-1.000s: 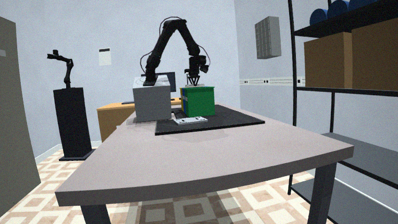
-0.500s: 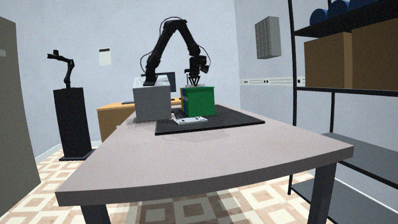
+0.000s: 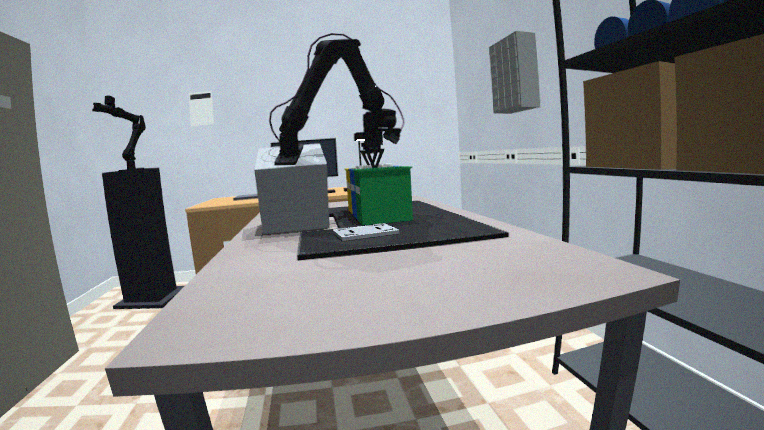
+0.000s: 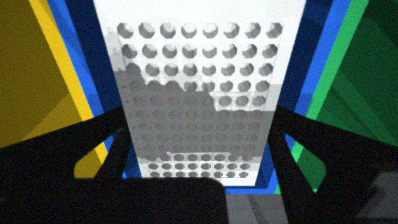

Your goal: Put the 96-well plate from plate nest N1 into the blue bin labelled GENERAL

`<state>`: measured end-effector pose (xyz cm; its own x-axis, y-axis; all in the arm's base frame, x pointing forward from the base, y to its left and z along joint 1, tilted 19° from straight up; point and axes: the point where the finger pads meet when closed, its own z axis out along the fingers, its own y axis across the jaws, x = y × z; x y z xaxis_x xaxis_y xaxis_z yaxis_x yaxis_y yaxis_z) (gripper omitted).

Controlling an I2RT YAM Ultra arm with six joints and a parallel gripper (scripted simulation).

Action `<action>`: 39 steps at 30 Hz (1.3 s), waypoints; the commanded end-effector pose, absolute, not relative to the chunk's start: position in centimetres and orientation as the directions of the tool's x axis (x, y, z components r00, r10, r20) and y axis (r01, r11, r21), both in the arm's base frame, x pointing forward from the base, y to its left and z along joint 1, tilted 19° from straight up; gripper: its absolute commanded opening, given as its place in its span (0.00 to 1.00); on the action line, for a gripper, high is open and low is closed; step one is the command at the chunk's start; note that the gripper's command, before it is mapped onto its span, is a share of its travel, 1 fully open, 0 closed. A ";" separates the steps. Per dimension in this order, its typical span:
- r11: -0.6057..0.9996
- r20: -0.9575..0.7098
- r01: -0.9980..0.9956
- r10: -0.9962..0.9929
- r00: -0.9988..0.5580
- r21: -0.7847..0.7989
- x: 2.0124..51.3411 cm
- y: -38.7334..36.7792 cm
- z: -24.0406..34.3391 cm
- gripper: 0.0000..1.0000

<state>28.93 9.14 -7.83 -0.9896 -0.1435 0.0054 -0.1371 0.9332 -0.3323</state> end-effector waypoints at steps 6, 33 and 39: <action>0.934 -0.038 -0.134 -0.155 -0.987 -0.331 30.6 9.6 -8.1 0.00; 0.930 -0.019 -0.143 -0.158 -0.987 -0.338 30.2 9.4 -8.9 0.00; 0.934 -0.045 -0.135 -0.158 -0.986 -0.330 30.6 9.6 -8.6 0.00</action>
<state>29.33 8.83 -9.15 -0.9897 -0.1428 -0.0026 -0.1340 0.9349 -0.3285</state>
